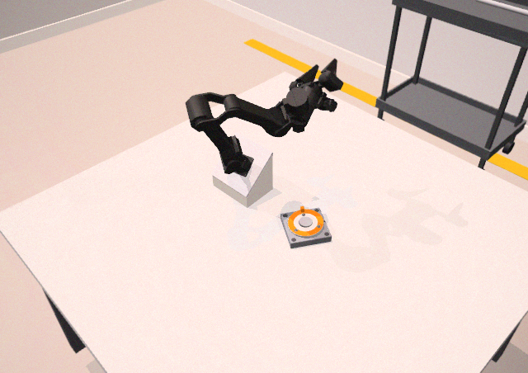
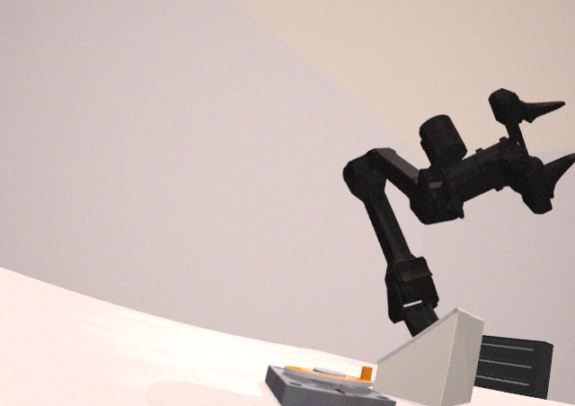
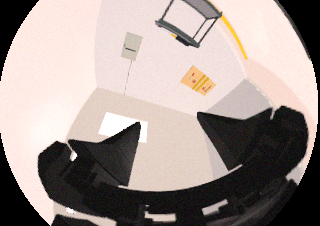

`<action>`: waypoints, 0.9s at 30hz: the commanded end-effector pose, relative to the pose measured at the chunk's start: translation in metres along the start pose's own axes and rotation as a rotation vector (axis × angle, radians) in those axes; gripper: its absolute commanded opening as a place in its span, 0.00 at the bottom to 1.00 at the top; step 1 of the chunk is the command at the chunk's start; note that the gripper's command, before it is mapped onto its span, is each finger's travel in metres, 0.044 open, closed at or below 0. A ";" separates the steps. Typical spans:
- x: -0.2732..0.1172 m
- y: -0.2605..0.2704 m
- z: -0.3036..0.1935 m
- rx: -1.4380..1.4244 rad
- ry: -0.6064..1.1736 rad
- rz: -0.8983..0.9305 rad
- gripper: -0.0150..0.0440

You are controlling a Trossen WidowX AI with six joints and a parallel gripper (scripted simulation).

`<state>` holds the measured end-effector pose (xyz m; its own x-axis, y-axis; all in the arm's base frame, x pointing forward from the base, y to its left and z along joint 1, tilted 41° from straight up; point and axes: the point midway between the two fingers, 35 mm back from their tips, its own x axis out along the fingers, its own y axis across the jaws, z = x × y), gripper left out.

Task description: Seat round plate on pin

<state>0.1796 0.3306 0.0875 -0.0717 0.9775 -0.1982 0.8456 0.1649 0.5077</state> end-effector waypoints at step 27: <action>-0.284 -0.052 0.150 -0.352 -1.278 -1.383 0.25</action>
<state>0.2457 0.0743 -0.0347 0.1139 -0.2363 -0.9650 0.5920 0.7962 -0.1251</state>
